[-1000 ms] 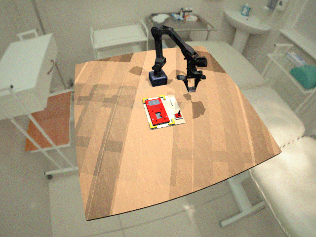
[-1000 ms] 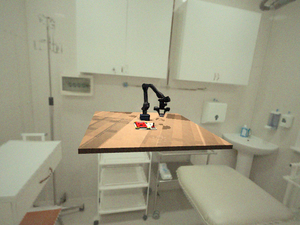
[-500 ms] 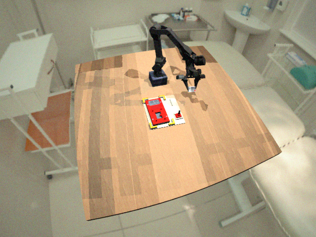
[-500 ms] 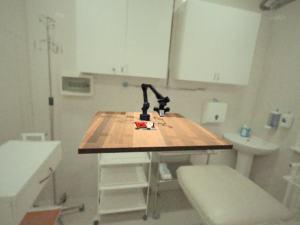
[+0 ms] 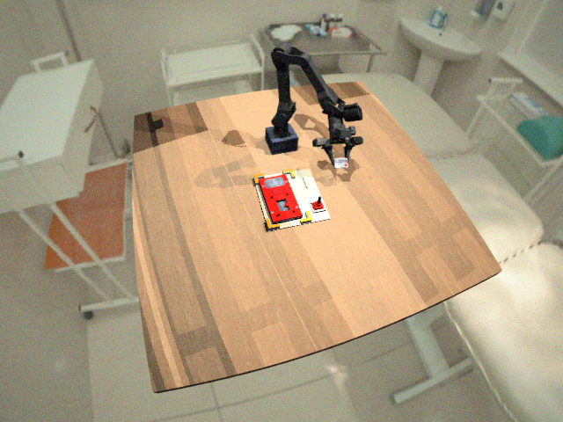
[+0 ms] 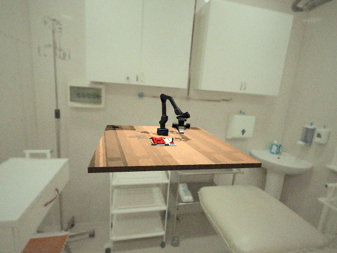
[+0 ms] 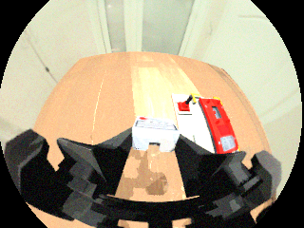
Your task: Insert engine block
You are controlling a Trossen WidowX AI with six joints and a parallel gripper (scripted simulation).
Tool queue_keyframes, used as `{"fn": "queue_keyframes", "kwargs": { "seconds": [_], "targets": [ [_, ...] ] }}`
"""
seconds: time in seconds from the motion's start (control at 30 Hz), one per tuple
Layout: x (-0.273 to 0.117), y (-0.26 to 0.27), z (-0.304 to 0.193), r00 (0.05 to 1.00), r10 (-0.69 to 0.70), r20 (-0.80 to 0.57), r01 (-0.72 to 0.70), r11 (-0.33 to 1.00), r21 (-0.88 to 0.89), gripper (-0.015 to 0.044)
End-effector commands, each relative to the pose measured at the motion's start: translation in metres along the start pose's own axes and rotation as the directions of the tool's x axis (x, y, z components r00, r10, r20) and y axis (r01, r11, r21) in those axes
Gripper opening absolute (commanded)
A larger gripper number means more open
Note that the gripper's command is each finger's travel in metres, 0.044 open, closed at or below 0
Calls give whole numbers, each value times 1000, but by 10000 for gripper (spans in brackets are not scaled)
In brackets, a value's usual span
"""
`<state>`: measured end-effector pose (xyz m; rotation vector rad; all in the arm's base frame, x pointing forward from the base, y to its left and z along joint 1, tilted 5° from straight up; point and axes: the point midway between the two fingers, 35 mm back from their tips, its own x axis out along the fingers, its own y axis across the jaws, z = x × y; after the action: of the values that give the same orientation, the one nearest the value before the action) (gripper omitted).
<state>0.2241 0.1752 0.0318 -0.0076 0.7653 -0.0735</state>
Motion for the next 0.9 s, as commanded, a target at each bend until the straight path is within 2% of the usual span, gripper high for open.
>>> {"fn": "queue_keyframes", "kwargs": {
  "seconds": [0.0,0.87],
  "targets": [
    [5,-1,-7,1000,-4,6,4,1000,2,0],
    [34,-1,-41,1000,-5,6,5,1000,2,0]
  ]
}}
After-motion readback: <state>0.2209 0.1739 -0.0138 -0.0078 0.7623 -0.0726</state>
